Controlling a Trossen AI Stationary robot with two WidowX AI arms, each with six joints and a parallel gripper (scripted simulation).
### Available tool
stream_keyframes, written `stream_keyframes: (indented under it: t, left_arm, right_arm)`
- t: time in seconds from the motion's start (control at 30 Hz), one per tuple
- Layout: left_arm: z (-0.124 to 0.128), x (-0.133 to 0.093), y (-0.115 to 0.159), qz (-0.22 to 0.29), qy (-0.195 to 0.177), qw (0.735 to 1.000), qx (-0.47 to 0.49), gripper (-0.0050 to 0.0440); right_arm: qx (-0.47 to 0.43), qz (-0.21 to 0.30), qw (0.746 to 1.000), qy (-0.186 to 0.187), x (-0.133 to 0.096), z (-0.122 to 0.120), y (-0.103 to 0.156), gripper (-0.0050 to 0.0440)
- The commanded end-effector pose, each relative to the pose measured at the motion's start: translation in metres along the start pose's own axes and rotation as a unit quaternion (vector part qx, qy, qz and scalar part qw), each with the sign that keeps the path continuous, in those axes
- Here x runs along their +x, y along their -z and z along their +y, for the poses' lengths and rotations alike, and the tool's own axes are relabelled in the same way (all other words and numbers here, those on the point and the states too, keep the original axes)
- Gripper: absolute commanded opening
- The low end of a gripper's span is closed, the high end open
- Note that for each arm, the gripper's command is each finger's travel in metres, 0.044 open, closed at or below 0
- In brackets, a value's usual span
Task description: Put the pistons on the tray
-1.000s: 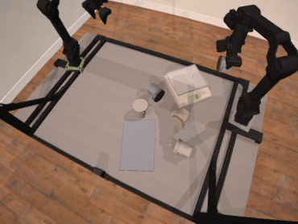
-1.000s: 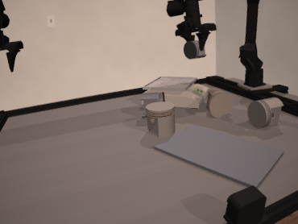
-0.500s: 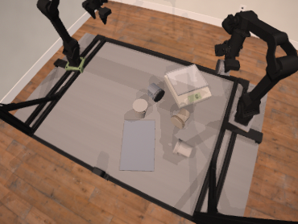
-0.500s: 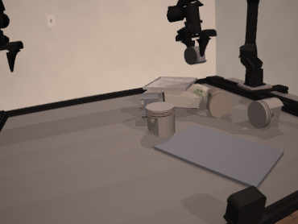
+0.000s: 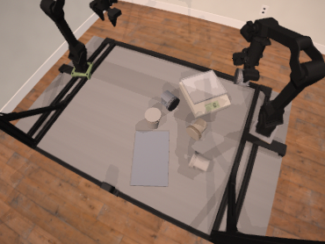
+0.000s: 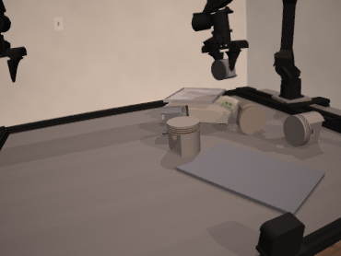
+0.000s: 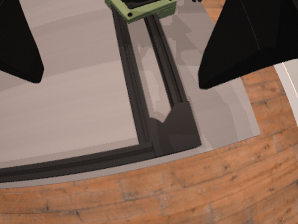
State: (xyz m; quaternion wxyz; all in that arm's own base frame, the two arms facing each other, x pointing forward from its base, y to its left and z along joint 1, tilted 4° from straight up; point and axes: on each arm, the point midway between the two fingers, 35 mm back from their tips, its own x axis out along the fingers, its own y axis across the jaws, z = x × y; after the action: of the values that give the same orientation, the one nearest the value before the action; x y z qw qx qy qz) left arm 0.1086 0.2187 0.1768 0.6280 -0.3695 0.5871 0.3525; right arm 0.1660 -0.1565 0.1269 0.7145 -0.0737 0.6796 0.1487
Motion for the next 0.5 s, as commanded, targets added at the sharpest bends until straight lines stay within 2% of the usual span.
stream_keyframes:
  t: [0.0, 0.47]
  left_arm:
    - [0.0, 0.0, 0.0, 0.001, 0.002, 1.0, 0.001, 0.044]
    - [0.0, 0.0, 0.0, 0.001, 0.002, 1.0, 0.001, 0.044]
  right_arm:
    - [0.001, -0.003, 1.0, -0.002, 0.006, 0.001, -0.001, 0.0158]
    - [0.001, -0.003, 1.0, -0.002, 0.028, -0.001, -0.001, 0.0158]
